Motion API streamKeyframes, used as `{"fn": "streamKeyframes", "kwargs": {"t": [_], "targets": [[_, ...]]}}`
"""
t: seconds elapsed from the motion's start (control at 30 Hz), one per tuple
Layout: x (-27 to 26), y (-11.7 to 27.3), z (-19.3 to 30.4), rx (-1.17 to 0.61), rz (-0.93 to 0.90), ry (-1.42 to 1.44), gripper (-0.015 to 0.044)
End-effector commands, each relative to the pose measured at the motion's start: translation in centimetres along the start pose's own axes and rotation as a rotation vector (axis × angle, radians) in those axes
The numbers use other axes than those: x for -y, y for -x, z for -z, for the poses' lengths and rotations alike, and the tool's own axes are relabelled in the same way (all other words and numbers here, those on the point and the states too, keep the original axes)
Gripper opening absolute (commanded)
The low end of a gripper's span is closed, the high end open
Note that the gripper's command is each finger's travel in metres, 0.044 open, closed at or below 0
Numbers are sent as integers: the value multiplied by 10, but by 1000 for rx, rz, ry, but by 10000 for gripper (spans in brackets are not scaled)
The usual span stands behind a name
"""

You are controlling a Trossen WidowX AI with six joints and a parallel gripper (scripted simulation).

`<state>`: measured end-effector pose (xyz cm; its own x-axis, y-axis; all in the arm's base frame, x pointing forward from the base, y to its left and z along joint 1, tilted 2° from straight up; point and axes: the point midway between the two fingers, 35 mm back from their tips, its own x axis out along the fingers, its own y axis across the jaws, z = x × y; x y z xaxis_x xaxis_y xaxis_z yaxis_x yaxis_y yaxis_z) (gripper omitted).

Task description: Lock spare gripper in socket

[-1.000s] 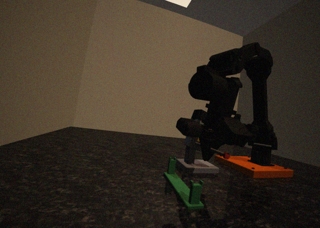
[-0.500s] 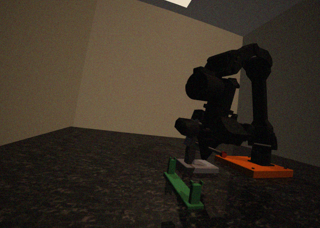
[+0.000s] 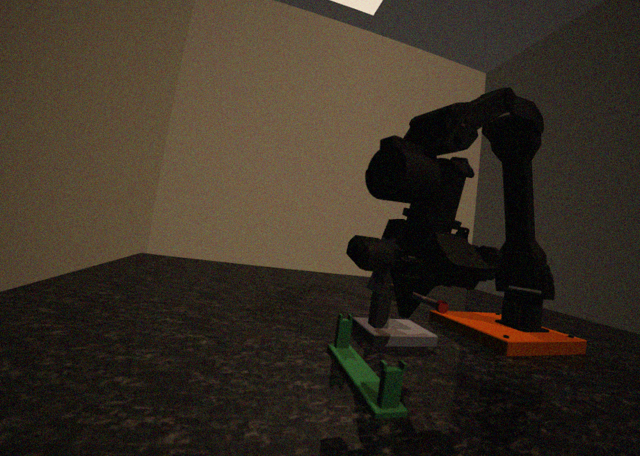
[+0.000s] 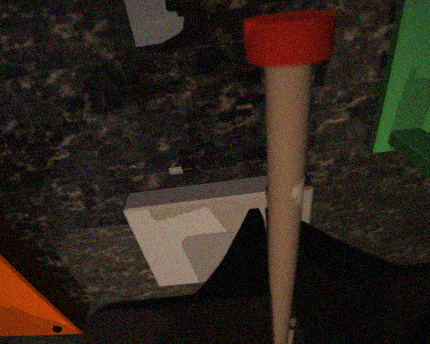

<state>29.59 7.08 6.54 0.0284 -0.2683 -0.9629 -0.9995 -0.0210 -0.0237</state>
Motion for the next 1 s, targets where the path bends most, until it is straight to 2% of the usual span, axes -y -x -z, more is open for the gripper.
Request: {"fn": "streamKeyframes", "kwargs": {"t": [0.0,0.67,0.9,0.97], "targets": [[0,-1,3,-4,2,4,0],[0,-3,11,-3,-2,5,0],[0,-3,10,1,-5,1,184],[0,-3,10,1,-5,1,200]]}}
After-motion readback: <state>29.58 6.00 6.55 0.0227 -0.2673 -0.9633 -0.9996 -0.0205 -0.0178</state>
